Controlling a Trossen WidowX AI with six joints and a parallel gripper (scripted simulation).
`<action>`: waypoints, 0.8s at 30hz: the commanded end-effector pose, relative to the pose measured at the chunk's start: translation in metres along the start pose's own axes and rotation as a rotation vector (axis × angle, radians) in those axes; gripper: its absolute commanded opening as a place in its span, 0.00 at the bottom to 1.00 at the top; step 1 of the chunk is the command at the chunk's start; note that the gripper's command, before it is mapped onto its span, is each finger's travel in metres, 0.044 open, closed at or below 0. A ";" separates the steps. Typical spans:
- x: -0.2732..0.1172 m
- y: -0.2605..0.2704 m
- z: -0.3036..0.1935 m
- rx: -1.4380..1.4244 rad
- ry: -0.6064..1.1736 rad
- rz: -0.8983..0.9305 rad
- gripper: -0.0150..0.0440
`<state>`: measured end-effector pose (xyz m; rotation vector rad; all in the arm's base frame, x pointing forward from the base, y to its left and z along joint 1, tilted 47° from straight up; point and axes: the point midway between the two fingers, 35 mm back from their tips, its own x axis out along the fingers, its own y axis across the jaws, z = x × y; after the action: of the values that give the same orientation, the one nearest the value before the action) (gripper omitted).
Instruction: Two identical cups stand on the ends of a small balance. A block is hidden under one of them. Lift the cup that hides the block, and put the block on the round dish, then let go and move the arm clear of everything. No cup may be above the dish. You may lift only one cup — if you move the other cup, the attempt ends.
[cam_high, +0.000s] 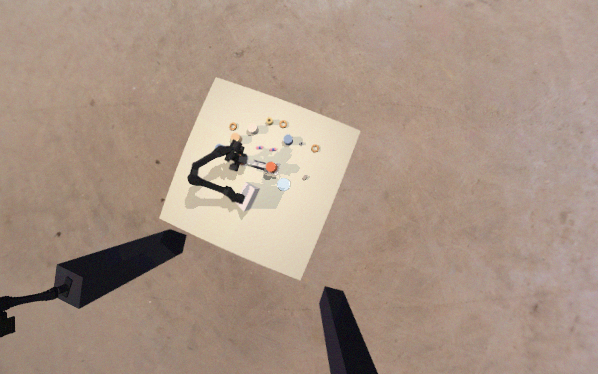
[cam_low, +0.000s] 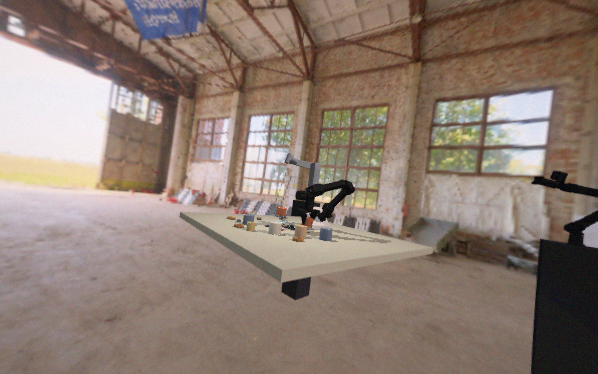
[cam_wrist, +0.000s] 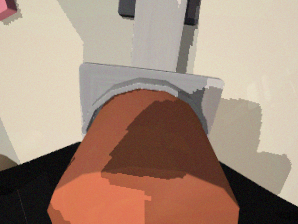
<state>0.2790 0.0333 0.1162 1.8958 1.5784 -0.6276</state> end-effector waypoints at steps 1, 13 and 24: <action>-0.008 0.004 0.000 -0.003 -0.007 0.014 0.25; -0.024 0.006 0.001 0.013 -0.014 0.025 0.25; -0.038 0.007 0.002 0.029 -0.020 0.036 0.25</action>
<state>0.2757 0.0107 0.1354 1.9283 1.5541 -0.6639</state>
